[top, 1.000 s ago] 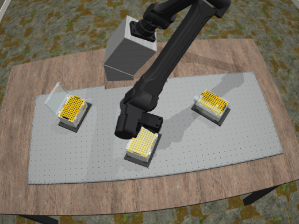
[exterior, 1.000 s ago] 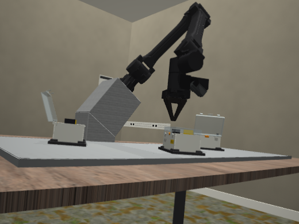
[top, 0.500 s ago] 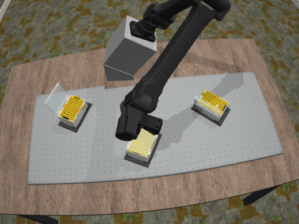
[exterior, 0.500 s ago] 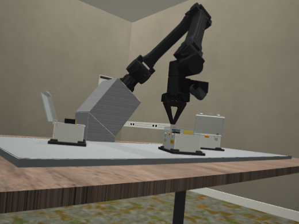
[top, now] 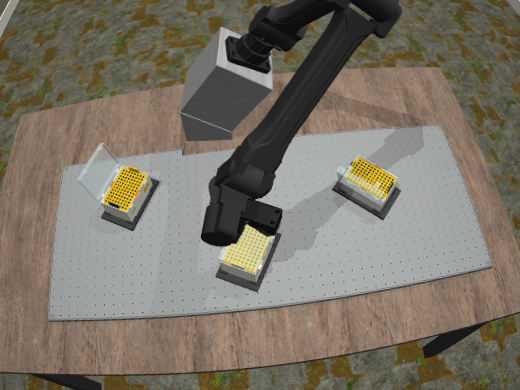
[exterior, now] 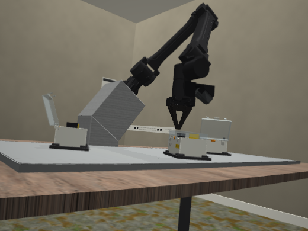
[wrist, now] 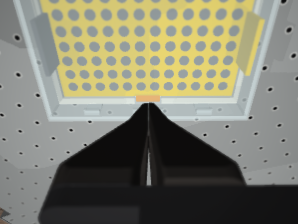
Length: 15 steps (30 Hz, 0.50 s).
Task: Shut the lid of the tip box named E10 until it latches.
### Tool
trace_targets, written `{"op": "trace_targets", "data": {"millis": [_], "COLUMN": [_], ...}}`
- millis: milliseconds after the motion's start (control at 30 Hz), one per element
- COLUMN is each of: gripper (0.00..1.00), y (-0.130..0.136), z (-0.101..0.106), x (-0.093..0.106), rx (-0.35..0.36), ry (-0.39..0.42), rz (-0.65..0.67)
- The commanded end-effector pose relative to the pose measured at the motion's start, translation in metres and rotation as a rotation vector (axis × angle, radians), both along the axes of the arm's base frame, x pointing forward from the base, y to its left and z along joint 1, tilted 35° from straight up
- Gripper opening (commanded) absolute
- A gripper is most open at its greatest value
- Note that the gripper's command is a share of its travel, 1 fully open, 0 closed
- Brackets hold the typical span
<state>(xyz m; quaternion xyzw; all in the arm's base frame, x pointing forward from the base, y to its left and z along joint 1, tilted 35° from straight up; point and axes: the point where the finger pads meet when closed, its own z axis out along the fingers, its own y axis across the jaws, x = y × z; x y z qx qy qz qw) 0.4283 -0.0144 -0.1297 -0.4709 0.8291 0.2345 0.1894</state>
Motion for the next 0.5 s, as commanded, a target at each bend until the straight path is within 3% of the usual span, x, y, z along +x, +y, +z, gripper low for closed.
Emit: {"op": "trace_targets", "data": {"millis": [0,467], "gripper": [0.00,0.00], "y": [0.0077,0.0089], "z": [-0.0065,-0.0101], "x": [0.0006,-0.0003], "rx": [0.003,0.003], "ry": [0.003,0.005], "rz": [0.005,0.002]}}
